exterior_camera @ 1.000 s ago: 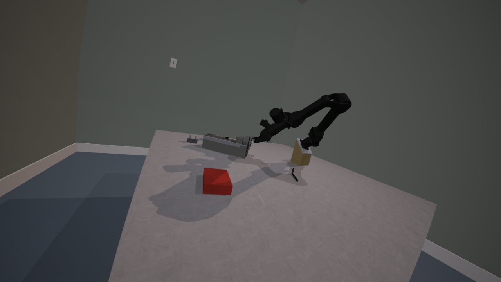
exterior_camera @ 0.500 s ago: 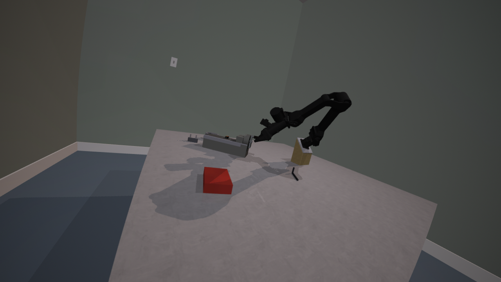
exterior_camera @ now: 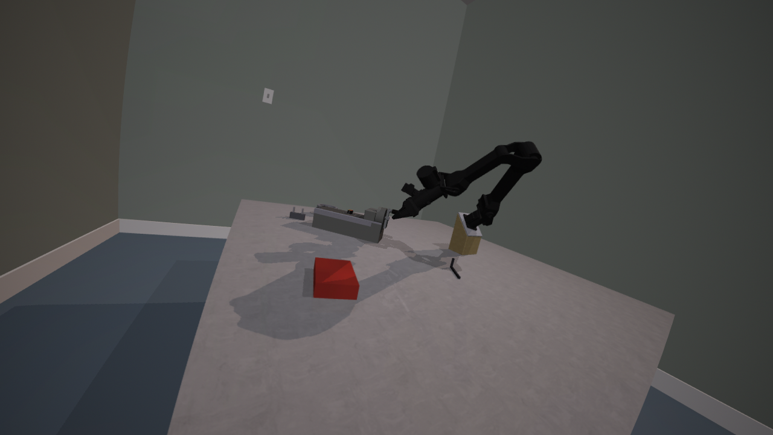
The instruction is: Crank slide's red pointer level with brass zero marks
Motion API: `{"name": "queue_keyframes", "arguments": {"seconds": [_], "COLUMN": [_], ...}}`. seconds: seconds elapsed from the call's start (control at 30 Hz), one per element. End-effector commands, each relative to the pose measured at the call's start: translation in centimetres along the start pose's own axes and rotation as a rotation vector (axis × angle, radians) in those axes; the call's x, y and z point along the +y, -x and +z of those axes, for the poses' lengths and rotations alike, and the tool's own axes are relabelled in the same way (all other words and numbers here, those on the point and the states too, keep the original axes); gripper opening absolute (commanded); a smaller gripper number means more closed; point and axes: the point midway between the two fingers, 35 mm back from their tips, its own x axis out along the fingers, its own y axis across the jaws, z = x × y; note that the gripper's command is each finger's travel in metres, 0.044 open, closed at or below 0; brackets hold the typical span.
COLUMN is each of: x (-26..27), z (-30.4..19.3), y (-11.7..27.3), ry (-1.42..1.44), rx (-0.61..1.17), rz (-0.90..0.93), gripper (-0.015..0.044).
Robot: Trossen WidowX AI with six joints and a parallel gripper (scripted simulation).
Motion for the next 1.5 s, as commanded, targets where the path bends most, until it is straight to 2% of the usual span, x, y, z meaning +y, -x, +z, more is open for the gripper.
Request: {"name": "queue_keyframes", "arguments": {"seconds": [0.0,1.47], "x": [-0.92,-1.84], "z": [-0.02,-0.35], "y": [0.03,-0.33], "ry": [-0.012,-0.011], "rx": [-0.006,-0.006], "rz": [-0.024,-0.024], "gripper": [0.0000,0.0000]}}
